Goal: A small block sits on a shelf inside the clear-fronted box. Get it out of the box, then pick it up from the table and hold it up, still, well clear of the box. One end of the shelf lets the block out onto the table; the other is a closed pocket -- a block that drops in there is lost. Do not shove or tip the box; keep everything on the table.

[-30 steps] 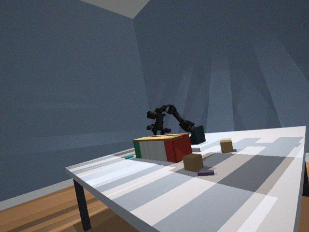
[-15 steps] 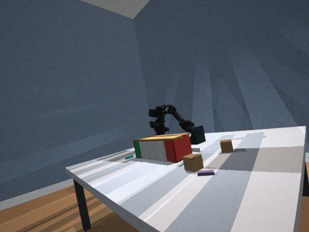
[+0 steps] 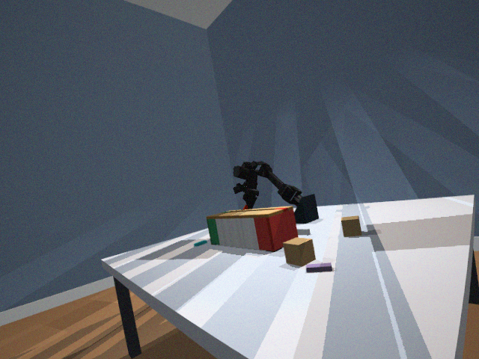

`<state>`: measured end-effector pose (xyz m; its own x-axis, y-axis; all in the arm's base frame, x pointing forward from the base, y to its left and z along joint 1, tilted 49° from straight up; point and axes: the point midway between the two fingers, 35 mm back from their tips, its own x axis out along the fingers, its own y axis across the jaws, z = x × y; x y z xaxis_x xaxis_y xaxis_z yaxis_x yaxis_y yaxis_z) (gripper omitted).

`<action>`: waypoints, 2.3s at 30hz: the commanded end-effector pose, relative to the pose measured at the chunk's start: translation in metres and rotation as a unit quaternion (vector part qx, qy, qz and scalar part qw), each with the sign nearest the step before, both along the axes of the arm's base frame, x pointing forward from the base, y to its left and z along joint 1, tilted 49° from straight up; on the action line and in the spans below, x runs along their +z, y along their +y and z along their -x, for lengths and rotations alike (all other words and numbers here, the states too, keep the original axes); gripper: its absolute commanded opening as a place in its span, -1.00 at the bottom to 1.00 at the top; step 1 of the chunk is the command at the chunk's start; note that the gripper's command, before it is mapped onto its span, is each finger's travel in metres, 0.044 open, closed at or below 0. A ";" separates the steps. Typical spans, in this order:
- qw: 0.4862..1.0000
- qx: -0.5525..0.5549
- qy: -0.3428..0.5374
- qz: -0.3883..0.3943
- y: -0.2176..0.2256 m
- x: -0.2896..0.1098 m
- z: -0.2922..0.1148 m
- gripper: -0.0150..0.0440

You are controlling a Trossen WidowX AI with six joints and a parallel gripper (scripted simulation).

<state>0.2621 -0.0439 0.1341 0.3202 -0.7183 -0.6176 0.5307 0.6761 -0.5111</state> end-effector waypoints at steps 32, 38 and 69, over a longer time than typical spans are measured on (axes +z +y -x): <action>0.708 0.407 0.513 0.264 0.028 0.011 0.017 -0.49; 0.610 0.452 0.579 0.297 0.032 0.014 0.019 -0.49; -0.021 0.524 0.767 0.371 0.055 0.031 0.030 -0.49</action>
<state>0.2317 0.0075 0.1610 0.4037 -0.8013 -0.4415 -0.6508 -0.5907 0.4770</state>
